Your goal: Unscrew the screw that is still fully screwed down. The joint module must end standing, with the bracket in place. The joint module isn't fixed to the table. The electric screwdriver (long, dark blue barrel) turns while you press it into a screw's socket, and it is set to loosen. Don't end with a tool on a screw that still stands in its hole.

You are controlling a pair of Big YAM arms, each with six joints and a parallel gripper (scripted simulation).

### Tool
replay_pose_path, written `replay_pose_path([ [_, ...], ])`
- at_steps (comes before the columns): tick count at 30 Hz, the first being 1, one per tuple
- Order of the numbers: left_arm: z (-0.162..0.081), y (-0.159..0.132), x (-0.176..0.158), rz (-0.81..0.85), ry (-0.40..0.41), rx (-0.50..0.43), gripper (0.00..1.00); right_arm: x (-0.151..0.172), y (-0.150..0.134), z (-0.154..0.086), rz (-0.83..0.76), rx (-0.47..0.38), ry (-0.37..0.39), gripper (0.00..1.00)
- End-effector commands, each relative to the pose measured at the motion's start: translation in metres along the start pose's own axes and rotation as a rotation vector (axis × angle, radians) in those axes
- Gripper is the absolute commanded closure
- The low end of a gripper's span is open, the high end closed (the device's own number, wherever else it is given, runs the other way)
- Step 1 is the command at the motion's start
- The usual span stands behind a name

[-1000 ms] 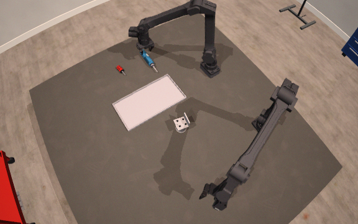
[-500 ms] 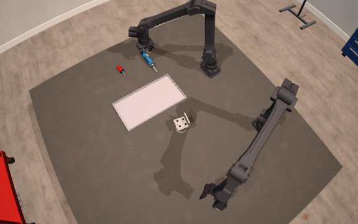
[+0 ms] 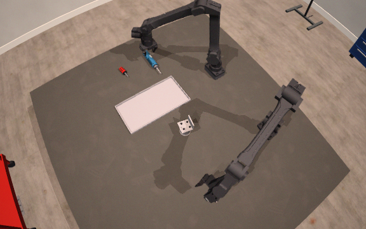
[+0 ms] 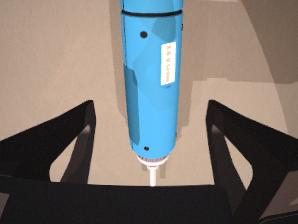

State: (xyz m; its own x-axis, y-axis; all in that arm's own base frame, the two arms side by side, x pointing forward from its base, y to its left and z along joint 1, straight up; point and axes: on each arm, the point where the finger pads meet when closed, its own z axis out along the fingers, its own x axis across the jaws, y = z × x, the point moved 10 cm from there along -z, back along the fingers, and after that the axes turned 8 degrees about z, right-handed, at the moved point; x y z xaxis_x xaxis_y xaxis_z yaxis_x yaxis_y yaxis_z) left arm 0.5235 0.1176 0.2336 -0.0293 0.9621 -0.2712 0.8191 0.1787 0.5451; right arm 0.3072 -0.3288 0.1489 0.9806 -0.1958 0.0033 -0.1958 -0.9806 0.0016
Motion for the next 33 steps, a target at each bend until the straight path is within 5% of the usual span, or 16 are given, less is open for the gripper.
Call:
replay_pose_path([
  [1,-0.014,0.014,0.007,0.059,0.011,-0.028,0.14,0.005,-0.006,0.008,-0.001,0.000,-0.003,0.35],
  [15,0.008,-0.011,-0.055,0.357,-0.239,0.006,0.14,0.005,-0.006,0.008,-0.001,0.000,-0.003,0.35],
  [20,0.001,-0.006,-0.045,0.345,-0.221,-0.011,0.14,0.005,-0.006,0.008,-0.001,0.000,-0.003,0.35],
  [29,0.014,-0.039,-0.090,0.549,-0.422,-0.003,0.14,0.005,-0.006,0.008,-0.001,0.000,-0.003,0.35],
  [33,0.010,-0.032,-0.106,0.630,-0.476,-0.036,0.14,0.005,-0.006,0.008,-0.001,0.000,-0.003,0.35],
])
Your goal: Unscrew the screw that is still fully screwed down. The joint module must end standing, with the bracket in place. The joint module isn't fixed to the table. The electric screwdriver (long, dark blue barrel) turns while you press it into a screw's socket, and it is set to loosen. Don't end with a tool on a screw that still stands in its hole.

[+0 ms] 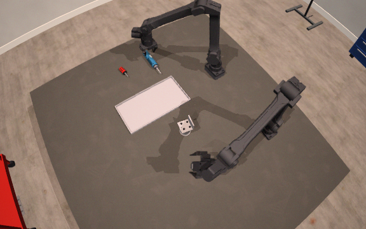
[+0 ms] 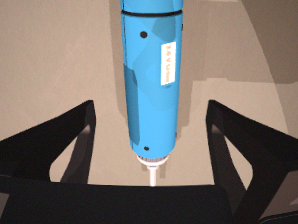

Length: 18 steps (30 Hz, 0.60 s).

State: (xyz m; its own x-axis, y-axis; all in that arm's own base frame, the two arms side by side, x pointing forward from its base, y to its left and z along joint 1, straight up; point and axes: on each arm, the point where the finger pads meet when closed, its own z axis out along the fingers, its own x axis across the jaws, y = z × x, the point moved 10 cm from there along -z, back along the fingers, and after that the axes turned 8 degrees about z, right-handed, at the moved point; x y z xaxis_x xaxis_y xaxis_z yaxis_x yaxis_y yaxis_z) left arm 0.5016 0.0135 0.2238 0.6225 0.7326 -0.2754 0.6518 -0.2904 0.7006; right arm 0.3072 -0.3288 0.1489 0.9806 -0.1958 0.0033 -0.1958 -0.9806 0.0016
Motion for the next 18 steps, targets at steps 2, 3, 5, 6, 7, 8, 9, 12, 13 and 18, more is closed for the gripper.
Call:
replay_pose_path([
  [2,-0.010,0.010,0.004,0.085,0.008,-0.014,0.14,0.005,-0.006,0.008,-0.001,0.000,-0.003,0.35],
  [3,-0.010,0.010,0.004,0.085,0.008,-0.014,0.14,0.005,-0.006,0.008,-0.001,0.000,-0.003,0.35],
  [5,-0.008,0.003,-0.006,0.107,-0.015,-0.020,0.14,0.005,-0.006,0.008,-0.001,0.000,-0.003,0.35],
  [6,-0.002,0.008,-0.017,0.150,-0.043,-0.029,0.14,0.005,-0.006,0.008,-0.001,0.000,-0.003,0.35],
  [7,0.000,0.008,-0.021,0.175,-0.059,-0.039,0.14,0.005,-0.006,0.008,-0.001,0.000,-0.003,0.35],
  [8,0.002,0.008,-0.025,0.198,-0.077,-0.047,0.14,0.005,-0.006,0.008,-0.001,0.000,-0.003,0.35],
  [9,0.003,0.008,-0.029,0.219,-0.096,-0.052,0.14,0.005,-0.006,0.008,-0.001,0.000,-0.003,0.35],
  [12,0.017,0.001,-0.037,0.261,-0.164,-0.053,0.14,0.005,-0.006,0.008,-0.001,0.000,-0.003,0.35],
  [13,0.018,0.001,-0.042,0.279,-0.185,-0.057,0.14,0.005,-0.006,0.008,-0.001,0.000,-0.003,0.35],
  [18,0.016,0.012,-0.049,0.358,-0.220,-0.096,0.14,0.005,-0.006,0.008,-0.001,0.000,-0.003,0.35],
])
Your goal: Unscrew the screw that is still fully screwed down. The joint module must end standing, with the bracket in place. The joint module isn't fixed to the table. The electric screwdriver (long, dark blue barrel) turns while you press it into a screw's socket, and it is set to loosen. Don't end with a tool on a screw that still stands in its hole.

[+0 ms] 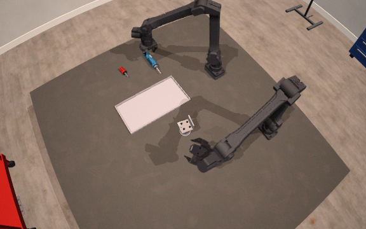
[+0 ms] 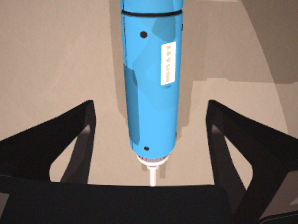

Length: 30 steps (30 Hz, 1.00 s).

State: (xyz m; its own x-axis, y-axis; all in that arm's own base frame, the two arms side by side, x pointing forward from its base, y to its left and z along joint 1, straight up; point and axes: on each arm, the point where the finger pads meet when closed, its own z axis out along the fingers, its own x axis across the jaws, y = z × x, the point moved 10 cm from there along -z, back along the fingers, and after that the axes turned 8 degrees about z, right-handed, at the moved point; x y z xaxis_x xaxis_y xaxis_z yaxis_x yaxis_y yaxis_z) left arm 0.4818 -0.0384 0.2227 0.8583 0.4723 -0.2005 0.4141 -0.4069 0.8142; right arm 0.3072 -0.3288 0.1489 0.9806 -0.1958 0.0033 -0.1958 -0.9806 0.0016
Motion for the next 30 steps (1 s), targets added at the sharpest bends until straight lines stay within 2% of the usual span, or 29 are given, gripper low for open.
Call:
replay_pose_path([
  [1,-0.011,0.007,0.007,0.069,0.016,-0.007,0.14,0.005,-0.006,0.008,-0.001,0.000,-0.003,0.35],
  [3,-0.011,0.007,0.007,0.069,0.016,-0.007,0.14,0.005,-0.006,0.008,-0.001,0.000,-0.003,0.35],
  [5,-0.001,0.008,-0.014,0.124,-0.035,-0.028,0.14,0.005,-0.006,0.008,-0.001,0.000,-0.003,0.35],
  [12,0.020,0.005,-0.035,0.247,-0.160,-0.093,0.14,0.005,-0.006,0.008,-0.001,0.000,-0.003,0.35],
  [15,0.023,0.016,-0.044,0.327,-0.199,-0.133,0.14,0.005,-0.006,0.008,-0.001,0.000,-0.003,0.35],
  [20,0.017,0.011,-0.036,0.313,-0.180,-0.132,0.14,0.005,-0.006,0.008,-0.001,0.000,-0.003,0.35],
  [22,0.024,0.014,-0.056,0.362,-0.228,-0.161,0.14,0.005,-0.006,0.008,-0.001,0.000,-0.003,0.35],
  [27,0.037,0.010,-0.069,0.446,-0.301,-0.229,0.14,0.005,-0.006,0.008,-0.001,0.000,-0.003,0.35],
  [30,0.040,0.020,-0.078,0.516,-0.336,-0.278,0.14,0.005,-0.006,0.008,-0.001,0.000,-0.003,0.35],
])
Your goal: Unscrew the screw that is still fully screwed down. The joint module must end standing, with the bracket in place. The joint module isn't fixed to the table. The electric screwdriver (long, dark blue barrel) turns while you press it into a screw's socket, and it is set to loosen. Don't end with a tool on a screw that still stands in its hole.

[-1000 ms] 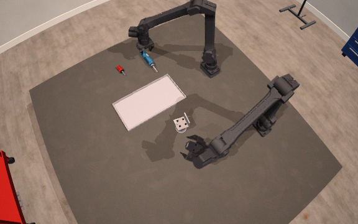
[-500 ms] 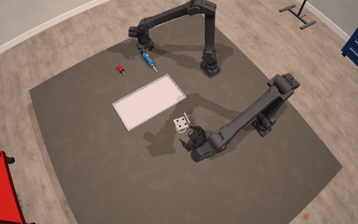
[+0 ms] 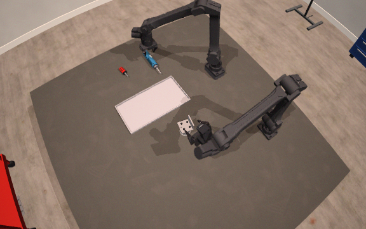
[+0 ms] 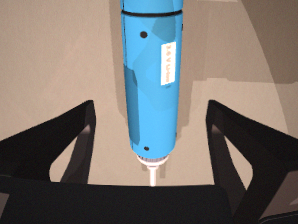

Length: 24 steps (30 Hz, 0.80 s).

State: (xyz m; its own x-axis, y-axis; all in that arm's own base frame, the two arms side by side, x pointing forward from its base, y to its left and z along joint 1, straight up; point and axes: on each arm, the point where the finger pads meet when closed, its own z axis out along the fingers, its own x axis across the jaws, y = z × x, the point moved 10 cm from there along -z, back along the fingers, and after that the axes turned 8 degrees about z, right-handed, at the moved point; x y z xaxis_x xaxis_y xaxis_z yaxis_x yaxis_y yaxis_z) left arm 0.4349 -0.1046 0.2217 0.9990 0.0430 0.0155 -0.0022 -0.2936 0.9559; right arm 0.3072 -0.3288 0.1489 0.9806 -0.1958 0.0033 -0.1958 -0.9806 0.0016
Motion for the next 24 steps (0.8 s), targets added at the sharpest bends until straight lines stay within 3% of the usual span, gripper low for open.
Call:
replay_pose_path([
  [1,0.009,0.014,-0.004,0.145,-0.037,-0.032,0.14,0.005,-0.006,0.008,-0.001,0.000,-0.003,0.35],
  [7,0.003,0.015,0.002,0.165,-0.026,-0.043,0.14,0.005,-0.006,0.008,-0.001,0.000,-0.003,0.35],
  [9,0.009,-0.007,-0.006,0.122,-0.042,-0.038,0.14,0.005,-0.006,0.008,-0.001,0.000,-0.003,0.35],
  [19,0.018,-0.029,-0.004,0.149,-0.040,-0.042,0.14,0.005,-0.006,0.008,-0.001,0.000,-0.003,0.35],
  [20,0.015,-0.013,0.001,0.169,-0.034,-0.043,0.14,0.005,-0.006,0.008,-0.001,0.000,-0.003,0.35],
  [24,0.012,-0.010,-0.002,0.197,-0.025,-0.047,0.14,0.005,-0.006,0.008,-0.001,0.000,-0.003,0.35],
])
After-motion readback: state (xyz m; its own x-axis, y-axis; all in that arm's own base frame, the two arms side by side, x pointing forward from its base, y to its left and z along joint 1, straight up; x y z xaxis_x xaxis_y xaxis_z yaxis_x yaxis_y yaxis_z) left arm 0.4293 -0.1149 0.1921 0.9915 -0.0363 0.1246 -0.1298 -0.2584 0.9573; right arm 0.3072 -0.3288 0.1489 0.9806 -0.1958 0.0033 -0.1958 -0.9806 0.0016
